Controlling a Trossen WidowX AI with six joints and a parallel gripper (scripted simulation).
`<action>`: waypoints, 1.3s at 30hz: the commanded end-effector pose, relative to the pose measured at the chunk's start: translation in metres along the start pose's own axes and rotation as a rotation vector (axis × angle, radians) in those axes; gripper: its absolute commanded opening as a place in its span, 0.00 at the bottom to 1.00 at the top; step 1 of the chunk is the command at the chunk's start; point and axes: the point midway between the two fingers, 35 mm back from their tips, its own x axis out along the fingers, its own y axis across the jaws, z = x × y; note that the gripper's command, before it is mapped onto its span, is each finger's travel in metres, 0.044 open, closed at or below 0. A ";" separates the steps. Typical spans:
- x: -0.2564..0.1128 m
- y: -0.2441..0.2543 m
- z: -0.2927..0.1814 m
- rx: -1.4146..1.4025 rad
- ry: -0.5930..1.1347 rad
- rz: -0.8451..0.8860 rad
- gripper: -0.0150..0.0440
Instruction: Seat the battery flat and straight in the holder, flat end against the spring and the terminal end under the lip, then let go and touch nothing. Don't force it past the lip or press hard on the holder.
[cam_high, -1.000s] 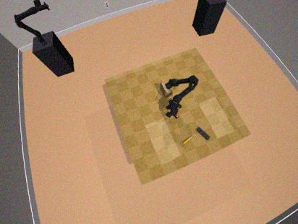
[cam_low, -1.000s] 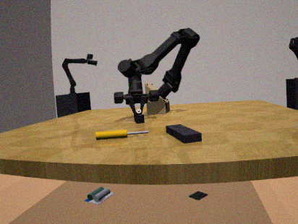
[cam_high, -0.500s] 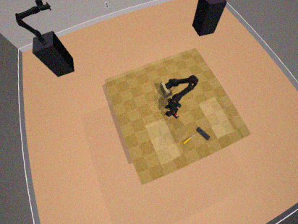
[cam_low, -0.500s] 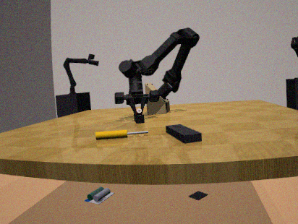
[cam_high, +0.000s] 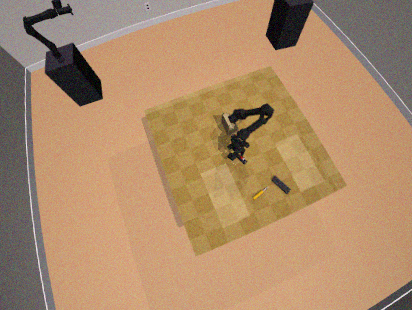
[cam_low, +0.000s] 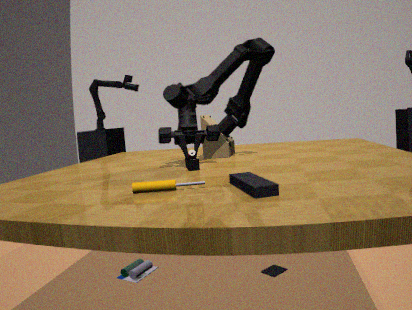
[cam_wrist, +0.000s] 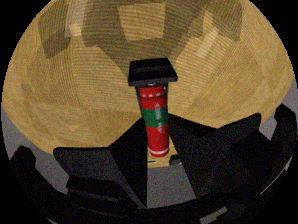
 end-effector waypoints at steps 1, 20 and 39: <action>-0.001 0.000 0.005 0.011 -0.010 0.005 0.36; 0.007 0.007 0.000 -0.012 -0.120 0.020 0.36; 0.014 0.008 -0.002 -0.010 -0.248 0.023 0.36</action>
